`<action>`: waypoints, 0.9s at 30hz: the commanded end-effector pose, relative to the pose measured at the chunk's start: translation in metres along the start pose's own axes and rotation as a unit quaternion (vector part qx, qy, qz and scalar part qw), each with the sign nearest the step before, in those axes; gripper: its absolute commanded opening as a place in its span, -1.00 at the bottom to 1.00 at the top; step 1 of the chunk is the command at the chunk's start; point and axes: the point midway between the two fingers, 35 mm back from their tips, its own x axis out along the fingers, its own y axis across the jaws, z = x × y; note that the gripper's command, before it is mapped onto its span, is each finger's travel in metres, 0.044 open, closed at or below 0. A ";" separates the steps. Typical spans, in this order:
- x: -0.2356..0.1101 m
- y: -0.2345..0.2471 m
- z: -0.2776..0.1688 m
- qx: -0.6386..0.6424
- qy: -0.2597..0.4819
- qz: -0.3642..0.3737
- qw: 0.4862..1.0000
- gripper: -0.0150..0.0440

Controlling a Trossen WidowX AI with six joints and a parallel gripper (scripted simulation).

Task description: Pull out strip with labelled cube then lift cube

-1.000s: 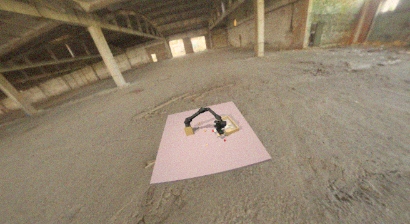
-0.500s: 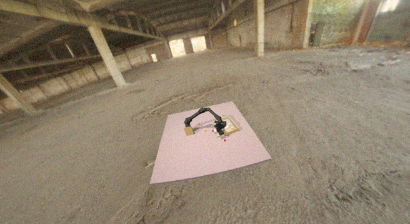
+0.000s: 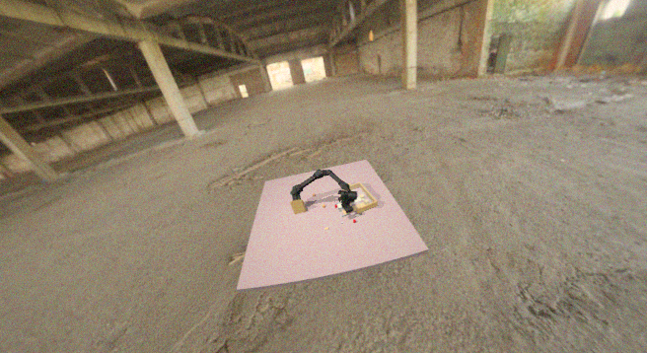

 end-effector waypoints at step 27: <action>0.004 -0.003 0.003 0.001 -0.001 0.000 1.000 -0.49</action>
